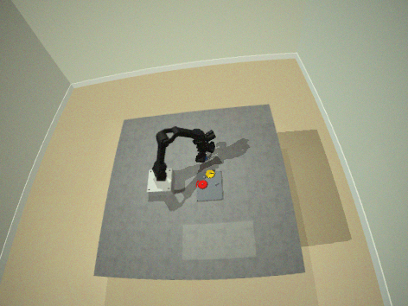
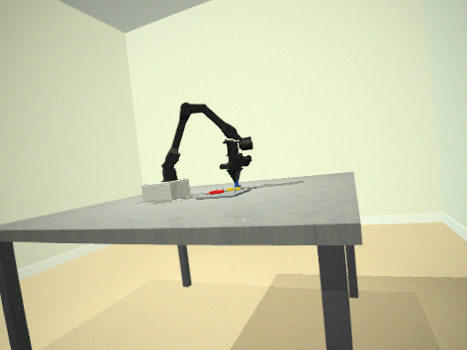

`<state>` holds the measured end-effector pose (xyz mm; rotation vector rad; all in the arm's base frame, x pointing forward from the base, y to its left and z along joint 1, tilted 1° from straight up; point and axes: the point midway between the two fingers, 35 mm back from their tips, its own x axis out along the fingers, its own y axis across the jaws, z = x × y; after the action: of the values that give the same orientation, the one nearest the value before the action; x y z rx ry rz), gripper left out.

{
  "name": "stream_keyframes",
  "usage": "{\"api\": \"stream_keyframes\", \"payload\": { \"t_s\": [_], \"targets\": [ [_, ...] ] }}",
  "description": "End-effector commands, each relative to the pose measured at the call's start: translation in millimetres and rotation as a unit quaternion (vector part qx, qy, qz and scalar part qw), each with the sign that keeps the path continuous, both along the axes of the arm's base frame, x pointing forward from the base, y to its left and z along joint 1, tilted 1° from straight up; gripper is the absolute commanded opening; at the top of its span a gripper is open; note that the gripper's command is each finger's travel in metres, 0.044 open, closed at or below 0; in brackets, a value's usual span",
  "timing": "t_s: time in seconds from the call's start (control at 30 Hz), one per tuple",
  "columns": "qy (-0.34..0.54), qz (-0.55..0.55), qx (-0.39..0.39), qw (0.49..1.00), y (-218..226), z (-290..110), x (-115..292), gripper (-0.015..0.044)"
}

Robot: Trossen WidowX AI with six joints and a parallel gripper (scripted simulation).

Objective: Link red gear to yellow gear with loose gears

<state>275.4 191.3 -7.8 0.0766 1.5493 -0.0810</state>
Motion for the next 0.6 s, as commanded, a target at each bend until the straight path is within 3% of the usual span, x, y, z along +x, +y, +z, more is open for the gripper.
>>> {"api": "stream_keyframes", "payload": {
  "t_s": [0.0,0.57],
  "targets": [
    [-0.005,0.003,0.007,1.000,3.5,12.7,4.7,0.0000],
    [-0.004,-0.006,0.005,1.000,3.4,58.9,10.4,0.0000]
  ]
}}
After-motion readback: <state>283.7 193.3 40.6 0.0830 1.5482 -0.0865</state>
